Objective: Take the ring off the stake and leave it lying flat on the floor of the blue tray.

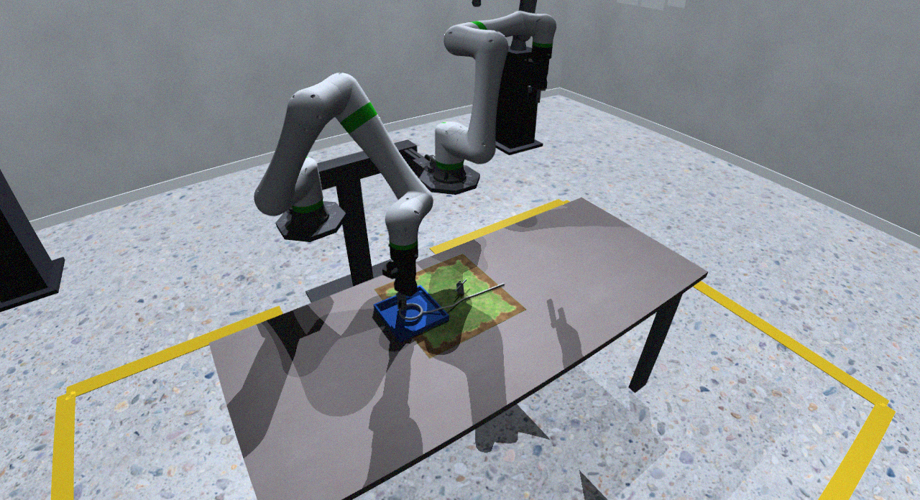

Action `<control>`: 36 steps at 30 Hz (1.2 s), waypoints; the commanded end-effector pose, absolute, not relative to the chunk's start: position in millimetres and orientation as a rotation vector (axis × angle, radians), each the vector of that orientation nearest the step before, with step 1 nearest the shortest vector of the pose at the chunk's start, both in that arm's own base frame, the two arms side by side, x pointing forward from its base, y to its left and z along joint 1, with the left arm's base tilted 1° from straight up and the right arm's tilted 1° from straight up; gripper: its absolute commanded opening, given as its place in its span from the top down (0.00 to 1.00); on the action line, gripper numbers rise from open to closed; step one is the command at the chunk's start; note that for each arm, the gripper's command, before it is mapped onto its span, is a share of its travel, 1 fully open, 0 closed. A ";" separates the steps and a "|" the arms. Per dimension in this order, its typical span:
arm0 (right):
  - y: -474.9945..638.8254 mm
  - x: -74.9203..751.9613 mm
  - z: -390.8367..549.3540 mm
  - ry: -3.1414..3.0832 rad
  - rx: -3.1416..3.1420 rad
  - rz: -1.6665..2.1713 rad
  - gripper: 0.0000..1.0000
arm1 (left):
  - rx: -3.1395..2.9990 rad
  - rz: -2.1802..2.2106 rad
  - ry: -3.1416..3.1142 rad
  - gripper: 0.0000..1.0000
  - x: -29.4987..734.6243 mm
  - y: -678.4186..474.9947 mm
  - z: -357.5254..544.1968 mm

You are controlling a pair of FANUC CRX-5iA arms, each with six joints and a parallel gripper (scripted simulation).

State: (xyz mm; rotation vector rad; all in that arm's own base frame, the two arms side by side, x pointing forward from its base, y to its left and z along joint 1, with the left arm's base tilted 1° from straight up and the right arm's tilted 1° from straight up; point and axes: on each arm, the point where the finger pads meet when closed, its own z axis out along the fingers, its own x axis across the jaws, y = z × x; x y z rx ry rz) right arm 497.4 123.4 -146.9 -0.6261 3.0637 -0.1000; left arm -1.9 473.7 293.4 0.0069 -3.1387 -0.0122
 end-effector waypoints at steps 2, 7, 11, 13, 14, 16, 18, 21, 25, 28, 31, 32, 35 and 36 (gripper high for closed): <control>123.7 498.3 -146.1 3.062 -0.626 -0.099 1.00 | 0.007 -0.016 -3.139 0.00 -1.7 473.9 294.4; 123.7 498.3 -146.1 3.062 -0.626 -0.099 1.00 | 0.007 -0.016 -3.139 0.00 -1.7 473.9 294.4; 123.7 498.3 -146.1 3.062 -0.626 -0.099 1.00 | 0.007 -0.016 -3.139 0.00 -1.7 473.9 294.4; 123.7 498.3 -146.1 3.062 -0.626 -0.099 0.45 | 0.007 -0.016 -3.139 0.00 -1.7 473.9 294.4; 123.7 498.3 -146.1 3.062 -0.626 -0.099 0.45 | 0.007 -0.016 -3.139 0.00 -1.7 473.9 294.4; 123.7 498.3 -146.1 3.062 -0.626 -0.099 0.45 | 0.007 -0.016 -3.139 0.00 -1.7 473.9 294.4; 123.7 498.3 -146.1 3.062 -0.626 -0.099 0.45 | 0.007 -0.016 -3.139 0.00 -1.7 473.9 294.4; 123.7 498.3 -146.1 3.062 -0.626 -0.099 0.45 | 0.007 -0.016 -3.139 0.00 -1.7 473.9 294.4; 123.7 498.3 -146.1 3.062 -0.626 -0.099 0.45 | 0.007 -0.016 -3.139 0.00 -1.7 473.9 294.4; 123.7 498.3 -146.1 3.062 -0.626 -0.099 0.45 | 0.007 -0.016 -3.139 0.00 -1.7 473.9 294.4; 123.7 498.3 -146.1 3.062 -0.626 -0.099 0.45 | 0.007 -0.016 -3.139 0.00 -1.7 473.9 294.4; 123.7 498.3 -146.1 3.062 -0.626 -0.099 0.45 | 0.007 -0.016 -3.139 0.00 -1.7 473.9 294.4; 123.7 498.3 -146.1 3.062 -0.626 -0.099 0.45 | 0.007 -0.016 -3.139 0.00 -1.7 473.9 294.4; 123.7 498.3 -146.1 3.062 -0.626 -0.099 0.45 | 0.007 -0.016 -3.139 0.00 -1.7 473.9 294.4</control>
